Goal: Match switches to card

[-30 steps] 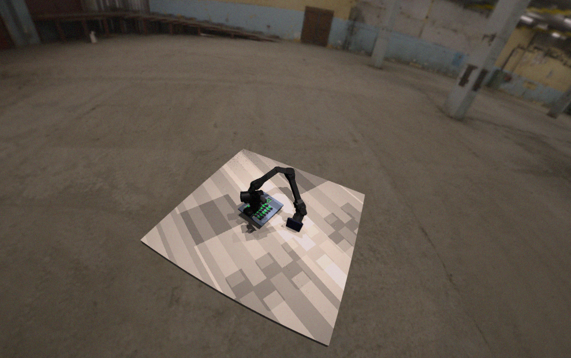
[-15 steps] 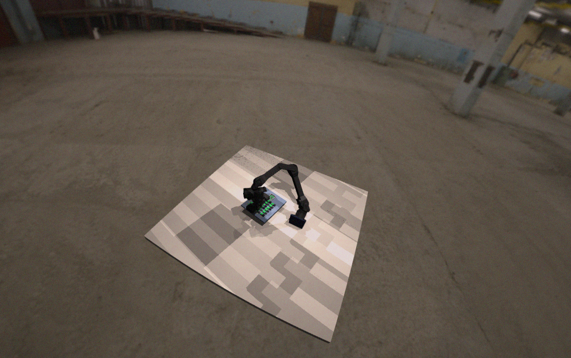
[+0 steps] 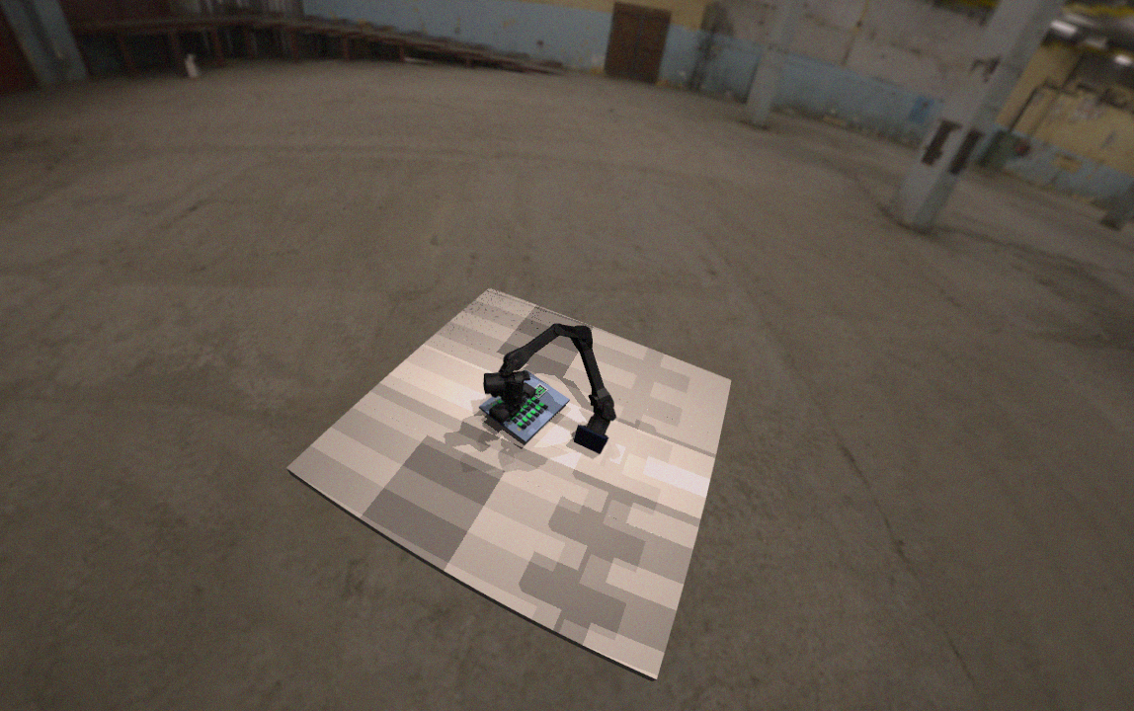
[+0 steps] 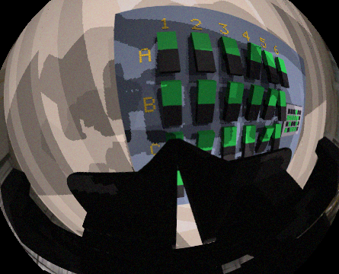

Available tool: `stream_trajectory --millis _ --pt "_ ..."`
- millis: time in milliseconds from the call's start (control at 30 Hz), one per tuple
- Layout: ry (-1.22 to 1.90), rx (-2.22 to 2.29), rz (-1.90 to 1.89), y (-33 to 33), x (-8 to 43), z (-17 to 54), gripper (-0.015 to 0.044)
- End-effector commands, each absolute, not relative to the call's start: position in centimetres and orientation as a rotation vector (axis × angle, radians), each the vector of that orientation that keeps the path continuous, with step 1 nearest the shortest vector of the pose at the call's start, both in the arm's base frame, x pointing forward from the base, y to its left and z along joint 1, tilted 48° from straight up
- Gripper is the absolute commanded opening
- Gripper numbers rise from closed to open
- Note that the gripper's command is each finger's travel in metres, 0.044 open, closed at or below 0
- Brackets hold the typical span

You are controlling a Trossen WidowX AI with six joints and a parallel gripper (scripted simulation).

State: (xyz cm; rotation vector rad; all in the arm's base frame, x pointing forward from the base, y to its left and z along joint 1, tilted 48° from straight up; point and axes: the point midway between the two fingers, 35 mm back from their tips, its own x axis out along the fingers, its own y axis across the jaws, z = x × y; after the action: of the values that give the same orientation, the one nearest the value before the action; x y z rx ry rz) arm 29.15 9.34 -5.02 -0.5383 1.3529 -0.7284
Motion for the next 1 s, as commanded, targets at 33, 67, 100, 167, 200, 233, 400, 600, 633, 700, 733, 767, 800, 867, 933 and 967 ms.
stream_trajectory --millis 33,67,100,167,200,233,400,600,633,700,733,767,800,867,933,967 --pt "1.351 -0.545 -0.727 9.2 29.2 -5.1 0.0" --pt "1.351 -0.545 -0.727 9.2 29.2 -5.1 0.0" --pt "1.351 -0.545 -0.727 9.2 29.2 -5.1 0.0" --pt "1.351 -0.545 -0.727 9.2 29.2 -5.1 0.0" --pt "1.351 -0.545 -0.727 9.2 29.2 -5.1 0.0" --pt "1.351 -0.545 -0.727 9.2 29.2 -5.1 0.0" --pt "1.353 -0.539 -0.728 9.4 29.1 -5.0 0.0" --pt "1.329 -0.552 -0.716 14.0 28.5 -0.9 0.0" --pt "1.329 -0.552 -0.716 14.0 28.5 -0.9 0.0" --pt "1.329 -0.552 -0.716 14.0 28.5 -0.9 0.0" --pt "1.329 -0.551 -0.716 14.0 28.3 -0.9 0.0" --pt "1.33 -0.551 -0.715 14.2 27.6 -1.0 0.0" --pt "1.33 -0.551 -0.714 14.3 26.3 -1.3 0.0" --pt "1.332 -0.551 -0.714 14.3 23.7 -1.7 0.0" --pt "1.332 -0.552 -0.715 14.3 22.7 -1.9 0.0" --pt "1.332 -0.552 -0.715 14.3 22.7 -1.9 0.0"
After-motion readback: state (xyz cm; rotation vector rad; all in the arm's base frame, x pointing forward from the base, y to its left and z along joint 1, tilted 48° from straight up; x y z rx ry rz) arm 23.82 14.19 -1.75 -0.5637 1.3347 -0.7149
